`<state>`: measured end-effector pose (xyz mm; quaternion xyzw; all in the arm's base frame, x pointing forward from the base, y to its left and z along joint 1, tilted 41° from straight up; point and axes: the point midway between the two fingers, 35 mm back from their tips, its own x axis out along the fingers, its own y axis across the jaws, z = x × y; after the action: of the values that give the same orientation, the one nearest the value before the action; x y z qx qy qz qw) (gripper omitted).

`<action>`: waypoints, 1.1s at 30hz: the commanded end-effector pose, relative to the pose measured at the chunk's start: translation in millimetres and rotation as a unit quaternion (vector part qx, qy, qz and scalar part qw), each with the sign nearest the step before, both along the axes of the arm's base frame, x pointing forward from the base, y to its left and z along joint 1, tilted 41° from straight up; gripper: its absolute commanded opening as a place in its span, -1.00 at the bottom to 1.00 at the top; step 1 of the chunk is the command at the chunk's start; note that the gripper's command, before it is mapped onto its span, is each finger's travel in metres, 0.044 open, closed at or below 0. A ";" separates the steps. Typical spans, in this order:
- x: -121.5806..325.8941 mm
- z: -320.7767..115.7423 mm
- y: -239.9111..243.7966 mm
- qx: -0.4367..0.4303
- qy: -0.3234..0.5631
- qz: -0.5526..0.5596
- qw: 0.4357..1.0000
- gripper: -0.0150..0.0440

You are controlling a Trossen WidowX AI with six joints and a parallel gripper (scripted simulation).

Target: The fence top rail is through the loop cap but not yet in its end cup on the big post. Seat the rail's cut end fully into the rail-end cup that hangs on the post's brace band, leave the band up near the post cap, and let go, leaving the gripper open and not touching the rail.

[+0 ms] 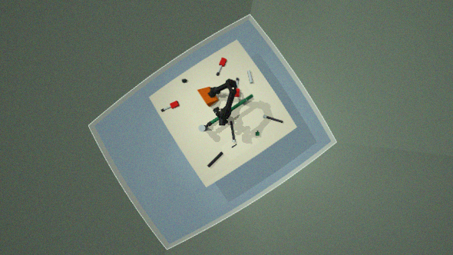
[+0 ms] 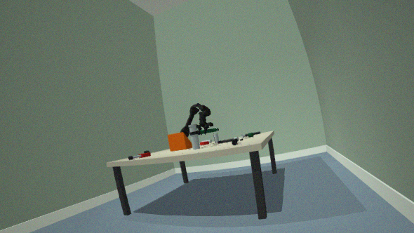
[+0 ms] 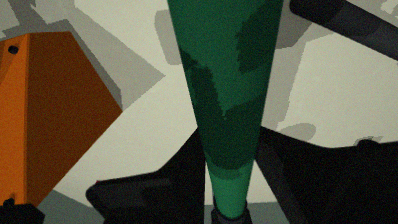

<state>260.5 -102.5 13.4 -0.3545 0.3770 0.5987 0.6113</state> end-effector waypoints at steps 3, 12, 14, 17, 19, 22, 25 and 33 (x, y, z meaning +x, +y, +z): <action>0.2 0.5 -0.1 0.000 -0.001 0.000 1.000 0.22; 0.6 36.9 2.4 0.000 0.000 0.000 1.000 1.00; -0.2 51.1 4.0 0.000 0.000 0.000 1.000 1.00; -0.7 56.3 4.7 0.000 0.000 0.000 1.000 1.00; 0.4 53.1 2.2 -0.003 -0.003 0.002 1.000 1.00; -0.2 67.9 -5.1 -0.003 -0.003 0.002 1.000 1.00; -2.8 89.5 -14.8 -0.003 -0.003 0.002 1.000 1.00; -3.7 94.9 -17.0 -0.003 -0.002 0.002 1.000 1.00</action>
<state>257.8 -118.2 106.9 -0.3574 0.3755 0.5970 0.6122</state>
